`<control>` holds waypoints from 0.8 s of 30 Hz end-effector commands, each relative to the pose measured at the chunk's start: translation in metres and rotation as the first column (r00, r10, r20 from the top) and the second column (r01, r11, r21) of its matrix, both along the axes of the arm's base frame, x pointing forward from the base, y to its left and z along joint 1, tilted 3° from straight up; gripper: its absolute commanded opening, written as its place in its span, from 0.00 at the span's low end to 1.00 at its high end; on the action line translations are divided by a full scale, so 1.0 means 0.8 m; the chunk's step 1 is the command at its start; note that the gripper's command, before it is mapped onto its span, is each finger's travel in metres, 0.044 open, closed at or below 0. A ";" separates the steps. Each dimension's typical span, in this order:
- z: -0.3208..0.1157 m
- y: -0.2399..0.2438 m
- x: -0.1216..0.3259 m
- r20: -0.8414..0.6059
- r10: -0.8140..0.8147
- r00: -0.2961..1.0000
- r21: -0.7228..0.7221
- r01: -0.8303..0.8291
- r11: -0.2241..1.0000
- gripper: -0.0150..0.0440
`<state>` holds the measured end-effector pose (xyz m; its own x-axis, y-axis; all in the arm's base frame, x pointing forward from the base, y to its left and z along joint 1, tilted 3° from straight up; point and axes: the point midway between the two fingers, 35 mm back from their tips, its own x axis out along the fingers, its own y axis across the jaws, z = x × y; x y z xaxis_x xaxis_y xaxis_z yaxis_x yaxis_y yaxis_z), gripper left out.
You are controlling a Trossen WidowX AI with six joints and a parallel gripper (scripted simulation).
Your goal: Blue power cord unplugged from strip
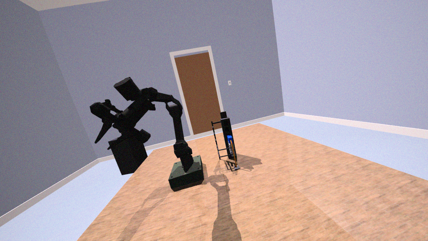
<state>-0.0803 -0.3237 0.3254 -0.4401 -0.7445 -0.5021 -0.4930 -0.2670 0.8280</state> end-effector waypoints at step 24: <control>-0.188 0.217 0.454 0.253 0.954 -0.160 0.716 -0.632 -0.296 0.53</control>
